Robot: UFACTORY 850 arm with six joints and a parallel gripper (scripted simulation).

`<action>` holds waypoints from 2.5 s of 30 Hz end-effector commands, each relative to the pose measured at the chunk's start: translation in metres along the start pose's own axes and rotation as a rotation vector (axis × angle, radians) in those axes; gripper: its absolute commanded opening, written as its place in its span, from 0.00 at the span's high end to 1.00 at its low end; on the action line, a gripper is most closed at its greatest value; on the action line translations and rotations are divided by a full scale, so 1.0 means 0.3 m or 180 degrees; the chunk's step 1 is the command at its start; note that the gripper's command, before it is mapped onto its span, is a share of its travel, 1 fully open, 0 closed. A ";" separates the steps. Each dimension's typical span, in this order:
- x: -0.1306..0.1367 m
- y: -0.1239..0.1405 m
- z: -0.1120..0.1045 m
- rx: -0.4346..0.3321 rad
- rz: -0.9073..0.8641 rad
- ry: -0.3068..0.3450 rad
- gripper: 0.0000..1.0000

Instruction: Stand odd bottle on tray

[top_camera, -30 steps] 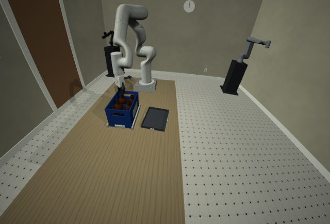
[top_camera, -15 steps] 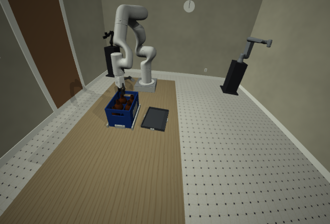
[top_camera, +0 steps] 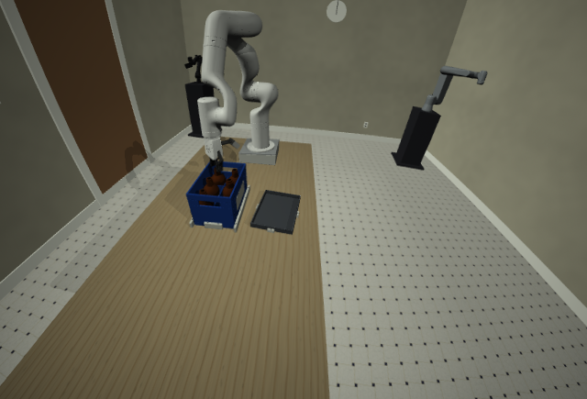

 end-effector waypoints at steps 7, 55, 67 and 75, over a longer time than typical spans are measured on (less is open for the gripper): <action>0.002 0.003 0.035 -0.0005 0.0000 0.0003 0.35; 0.002 0.003 0.070 -0.0005 0.0000 0.0003 1.00; 0.002 0.003 0.070 -0.0005 0.0000 0.0003 1.00; 0.002 0.003 0.070 -0.0005 0.0000 0.0003 1.00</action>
Point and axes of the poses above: the point where the finger pads meet when closed, its own z axis out along the fingers, its own x axis across the jaws, y = z × x, the point moved 1 cm from there along -z, back along the fingers, and after that the axes turned 4 degrees about z, right-handed, at the moved point
